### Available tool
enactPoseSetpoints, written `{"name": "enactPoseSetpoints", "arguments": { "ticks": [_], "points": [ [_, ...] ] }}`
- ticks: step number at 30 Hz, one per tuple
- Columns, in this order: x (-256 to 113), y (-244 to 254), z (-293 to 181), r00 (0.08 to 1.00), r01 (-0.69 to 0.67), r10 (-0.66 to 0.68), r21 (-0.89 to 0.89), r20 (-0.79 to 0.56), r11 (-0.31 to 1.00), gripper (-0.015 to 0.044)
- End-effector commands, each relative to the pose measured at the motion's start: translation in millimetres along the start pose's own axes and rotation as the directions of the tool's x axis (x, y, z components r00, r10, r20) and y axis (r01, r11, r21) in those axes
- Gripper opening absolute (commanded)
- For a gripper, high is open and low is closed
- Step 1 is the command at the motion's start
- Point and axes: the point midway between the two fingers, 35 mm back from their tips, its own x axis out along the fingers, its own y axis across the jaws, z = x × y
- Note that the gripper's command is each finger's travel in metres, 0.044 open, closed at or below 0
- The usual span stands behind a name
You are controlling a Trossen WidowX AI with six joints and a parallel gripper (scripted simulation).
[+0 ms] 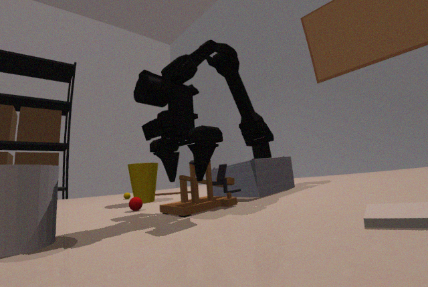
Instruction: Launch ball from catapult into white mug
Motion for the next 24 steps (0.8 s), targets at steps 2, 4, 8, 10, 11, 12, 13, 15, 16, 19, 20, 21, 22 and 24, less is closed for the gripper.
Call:
{"name": "enactPoseSetpoints", "arguments": {
  "ticks": [2,4,8,10,11,12,13,15,16,19,20,21,22,24],
  "points": [
    [9,0,0,1.000,0.000,0.000,-0.004,-0.001,1.000,0.0440],
    [12,0,0,1.000,0.000,0.000,-0.004,-0.001,1.000,0.0440],
    [19,0,-1,1.000,0.000,0.000,-0.004,-0.001,1.000,0.0440],
    [22,0,-1,1.000,0.000,0.000,-0.004,-0.001,1.000,0.0440],
    [24,0,-1,1.000,0.000,0.000,-0.004,-0.001,1.000,0.0440],
    [25,0,-1,1.000,0.000,0.000,-0.004,-0.001,1.000,0.0440],
    [27,0,-1,1.000,0.000,0.000,-0.004,-0.001,1.000,0.0440],
    [30,0,-2,1.000,0.000,0.000,-0.004,-0.001,1.000,0.0440],
    [31,0,-2,1.000,0.000,0.000,-0.004,-0.001,1.000,0.0440],
    [28,0,-1,1.000,0.000,0.000,0.000,-0.001,1.000,0.0414],
    [28,0,-1,1.000,0.000,0.000,0.000,-0.001,1.000,0.0387],
    [28,0,-1,1.000,0.000,0.000,0.000,-0.001,1.000,0.0361],
    [28,0,-1,1.000,0.000,0.000,0.000,-0.001,1.000,0.0335],
    [28,0,-1,1.000,0.000,0.000,0.000,-0.001,1.000,0.0282]
  ]
}}
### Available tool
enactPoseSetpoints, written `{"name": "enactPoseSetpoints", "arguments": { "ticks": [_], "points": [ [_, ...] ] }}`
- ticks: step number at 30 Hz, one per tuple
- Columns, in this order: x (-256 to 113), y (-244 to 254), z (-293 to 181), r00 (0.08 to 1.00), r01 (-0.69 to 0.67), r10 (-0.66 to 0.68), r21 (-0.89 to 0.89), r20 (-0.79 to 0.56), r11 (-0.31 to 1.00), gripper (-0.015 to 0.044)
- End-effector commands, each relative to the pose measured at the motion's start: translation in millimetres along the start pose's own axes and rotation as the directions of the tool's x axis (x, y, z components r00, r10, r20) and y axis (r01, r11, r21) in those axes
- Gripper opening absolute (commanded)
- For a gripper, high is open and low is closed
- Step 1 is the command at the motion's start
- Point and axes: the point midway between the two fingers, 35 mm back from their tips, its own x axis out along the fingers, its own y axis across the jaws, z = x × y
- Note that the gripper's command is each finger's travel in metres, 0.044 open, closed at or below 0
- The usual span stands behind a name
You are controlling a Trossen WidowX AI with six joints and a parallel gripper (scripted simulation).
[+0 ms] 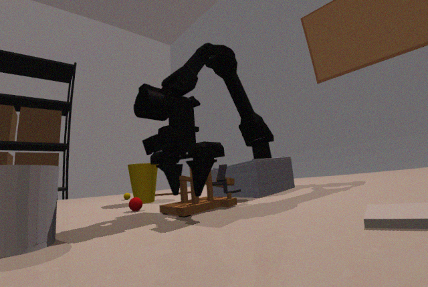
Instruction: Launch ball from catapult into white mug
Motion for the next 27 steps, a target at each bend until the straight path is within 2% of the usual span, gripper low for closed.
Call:
{"name": "enactPoseSetpoints", "arguments": {
  "ticks": [1,6,11,12,15,17,27],
  "points": [
    [-1,0,0,1.000,0.000,0.000,0.000,0.001,1.000,0.0256],
    [-1,0,0,1.000,0.000,0.000,0.000,0.001,1.000,0.0125],
    [-1,0,0,1.000,0.000,0.000,0.000,0.001,1.000,0.0092],
    [-3,0,0,1.000,0.000,0.000,0.000,0.001,1.000,0.0065],
    [-39,0,1,1.000,-0.001,0.001,0.000,0.001,1.000,0.0000],
    [-50,0,0,1.000,-0.001,0.001,0.000,0.001,1.000,0.0000],
    [-41,0,2,1.000,-0.001,0.001,-0.001,0.001,1.000,0.0000]
  ]
}}
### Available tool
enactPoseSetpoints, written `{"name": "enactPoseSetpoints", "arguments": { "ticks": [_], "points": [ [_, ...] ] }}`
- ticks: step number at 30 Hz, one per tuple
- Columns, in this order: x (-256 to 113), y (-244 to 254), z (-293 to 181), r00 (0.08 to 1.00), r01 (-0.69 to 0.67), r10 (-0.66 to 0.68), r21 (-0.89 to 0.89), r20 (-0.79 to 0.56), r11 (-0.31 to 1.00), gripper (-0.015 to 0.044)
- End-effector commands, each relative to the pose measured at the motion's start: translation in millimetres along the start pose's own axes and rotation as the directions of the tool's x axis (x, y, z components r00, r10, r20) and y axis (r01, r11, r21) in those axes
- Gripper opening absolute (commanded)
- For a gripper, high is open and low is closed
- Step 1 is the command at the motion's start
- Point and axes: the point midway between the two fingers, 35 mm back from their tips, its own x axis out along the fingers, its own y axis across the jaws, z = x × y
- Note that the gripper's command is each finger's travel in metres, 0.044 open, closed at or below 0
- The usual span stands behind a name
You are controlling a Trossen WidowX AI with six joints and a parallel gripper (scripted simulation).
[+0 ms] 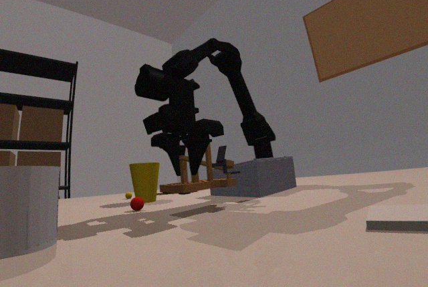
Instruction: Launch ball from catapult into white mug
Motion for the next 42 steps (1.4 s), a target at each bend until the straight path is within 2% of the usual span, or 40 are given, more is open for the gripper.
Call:
{"name": "enactPoseSetpoints", "arguments": {
  "ticks": [1,26,32,42],
  "points": [
    [4,0,1,1.000,0.000,0.000,0.003,0.003,1.000,0.0000],
    [44,0,2,1.000,0.000,0.000,0.001,0.003,1.000,0.0000],
    [42,0,0,1.000,0.001,0.000,0.004,-0.005,1.000,0.0000],
    [42,0,0,1.000,0.001,0.000,0.004,-0.005,1.000,0.0263]
  ]
}}
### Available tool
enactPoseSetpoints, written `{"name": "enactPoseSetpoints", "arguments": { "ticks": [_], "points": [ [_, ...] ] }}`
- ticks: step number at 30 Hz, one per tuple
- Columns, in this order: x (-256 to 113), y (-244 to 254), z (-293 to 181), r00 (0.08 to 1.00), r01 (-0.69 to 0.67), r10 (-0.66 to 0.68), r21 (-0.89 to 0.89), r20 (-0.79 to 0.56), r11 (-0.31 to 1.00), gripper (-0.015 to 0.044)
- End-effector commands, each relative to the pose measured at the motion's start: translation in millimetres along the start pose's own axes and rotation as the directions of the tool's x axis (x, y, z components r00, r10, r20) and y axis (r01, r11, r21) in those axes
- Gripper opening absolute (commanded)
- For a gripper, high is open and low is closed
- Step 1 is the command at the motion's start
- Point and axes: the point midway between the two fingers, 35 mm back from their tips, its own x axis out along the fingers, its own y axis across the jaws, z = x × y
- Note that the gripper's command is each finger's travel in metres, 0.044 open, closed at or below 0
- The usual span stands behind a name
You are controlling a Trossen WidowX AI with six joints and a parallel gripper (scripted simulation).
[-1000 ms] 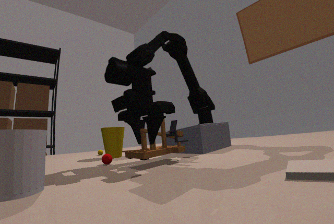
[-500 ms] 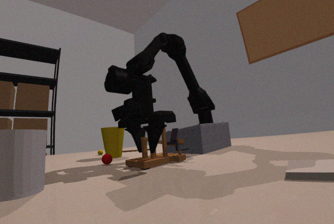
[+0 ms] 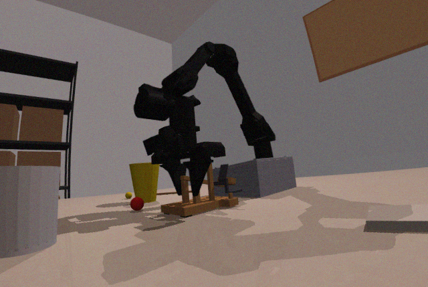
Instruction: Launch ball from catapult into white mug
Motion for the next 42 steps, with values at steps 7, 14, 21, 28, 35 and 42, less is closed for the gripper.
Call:
{"name": "enactPoseSetpoints", "arguments": {
  "ticks": [7,14,21,28,35,42],
  "points": [
    [-24,0,3,1.000,0.000,0.000,0.000,0.003,1.000,0.0440],
    [-101,0,0,1.000,0.000,0.000,0.000,0.002,1.000,0.0440],
    [-101,0,4,1.000,-0.001,0.001,-0.002,0.018,1.000,0.0440],
    [-127,-2,2,1.000,-0.001,0.001,-0.003,0.014,1.000,0.0414],
    [-68,-83,44,1.000,0.005,-0.006,0.053,0.015,0.999,0.0300],
    [-31,-134,53,1.000,0.010,-0.012,0.084,0.015,0.996,0.0300]
  ]
}}
